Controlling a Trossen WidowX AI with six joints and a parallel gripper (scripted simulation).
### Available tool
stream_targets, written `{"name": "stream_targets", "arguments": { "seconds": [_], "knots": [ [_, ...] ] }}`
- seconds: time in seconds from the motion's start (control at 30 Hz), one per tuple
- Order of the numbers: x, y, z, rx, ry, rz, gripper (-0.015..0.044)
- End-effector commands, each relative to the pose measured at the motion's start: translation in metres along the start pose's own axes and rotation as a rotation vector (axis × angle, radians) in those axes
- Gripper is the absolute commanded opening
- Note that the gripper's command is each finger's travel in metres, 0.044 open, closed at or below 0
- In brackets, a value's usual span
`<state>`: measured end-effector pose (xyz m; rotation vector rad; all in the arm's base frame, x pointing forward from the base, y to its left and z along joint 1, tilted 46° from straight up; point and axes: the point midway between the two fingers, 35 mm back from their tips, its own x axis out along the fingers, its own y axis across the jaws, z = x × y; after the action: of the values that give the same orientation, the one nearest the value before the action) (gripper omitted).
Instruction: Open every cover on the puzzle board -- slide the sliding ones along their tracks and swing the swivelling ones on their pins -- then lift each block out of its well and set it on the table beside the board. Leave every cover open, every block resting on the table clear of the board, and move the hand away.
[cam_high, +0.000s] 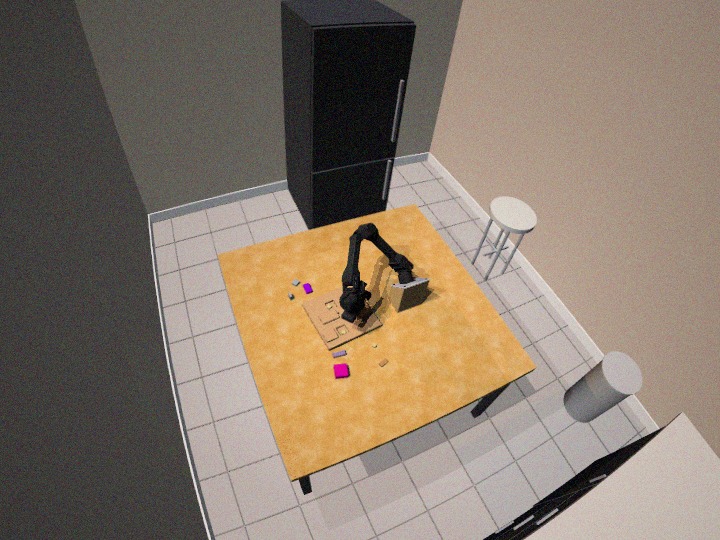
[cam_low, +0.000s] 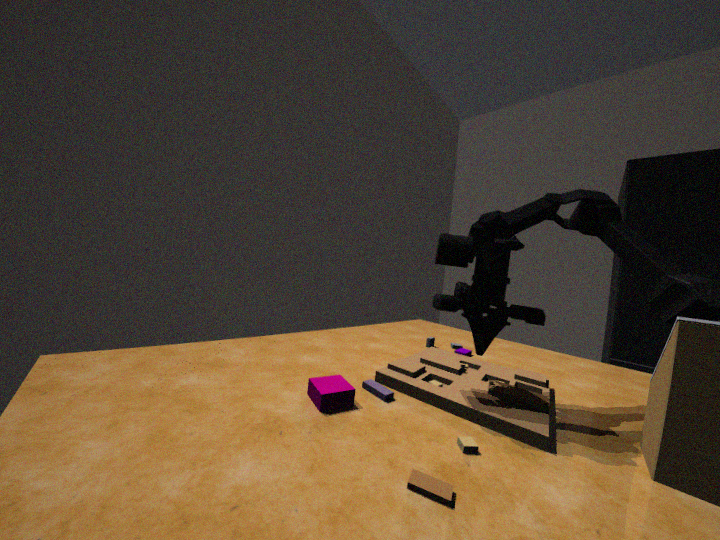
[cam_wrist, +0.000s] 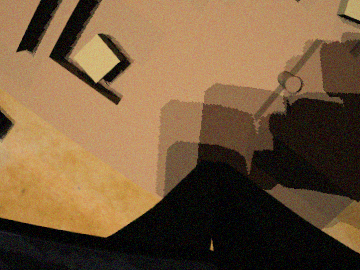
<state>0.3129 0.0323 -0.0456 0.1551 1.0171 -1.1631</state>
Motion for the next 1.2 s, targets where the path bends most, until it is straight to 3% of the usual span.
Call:
{"name": "stream_targets", "arguments": {
  "seconds": [0.0, 0.37, 0.9, 1.17],
  "knots": [
    [0.002, -0.013, 0.015, 0.016, -0.006, -0.005, 0.0000],
    [0.005, -0.053, 0.058, 0.069, -0.020, -0.019, 0.0000],
    [0.007, -0.076, 0.074, -1.373, -0.002, -0.046, 0.0000],
    [0.007, -0.077, 0.075, -1.435, -0.001, -0.048, 0.0000]
  ]
}}
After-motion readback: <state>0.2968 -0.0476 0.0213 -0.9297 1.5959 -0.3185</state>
